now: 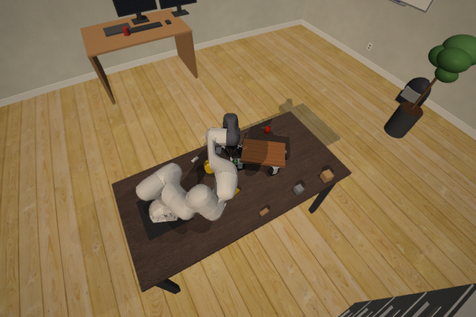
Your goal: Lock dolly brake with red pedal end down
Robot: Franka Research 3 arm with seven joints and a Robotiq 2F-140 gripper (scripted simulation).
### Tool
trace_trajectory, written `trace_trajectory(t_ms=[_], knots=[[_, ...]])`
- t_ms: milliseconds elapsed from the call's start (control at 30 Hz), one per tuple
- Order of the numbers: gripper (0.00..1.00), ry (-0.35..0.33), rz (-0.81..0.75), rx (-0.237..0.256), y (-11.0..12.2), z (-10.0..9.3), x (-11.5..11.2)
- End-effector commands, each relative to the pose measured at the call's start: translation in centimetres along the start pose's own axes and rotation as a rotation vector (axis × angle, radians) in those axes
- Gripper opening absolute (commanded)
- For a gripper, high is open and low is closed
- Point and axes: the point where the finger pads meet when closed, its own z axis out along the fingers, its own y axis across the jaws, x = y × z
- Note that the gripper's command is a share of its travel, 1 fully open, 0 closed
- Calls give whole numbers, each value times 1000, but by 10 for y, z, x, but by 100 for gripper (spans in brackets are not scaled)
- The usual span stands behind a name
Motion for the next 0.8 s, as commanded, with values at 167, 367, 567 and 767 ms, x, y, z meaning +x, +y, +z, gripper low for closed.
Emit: trace_trajectory(t_ms=[167, 367, 567, 767], knots=[[0, 3, 3, -1, 0, 2, 2], [0, 3, 3, -1, 0, 3, 2], [0, 3, 3, -1, 0, 4, 2], [0, 3, 3, -1, 0, 5, 2]])
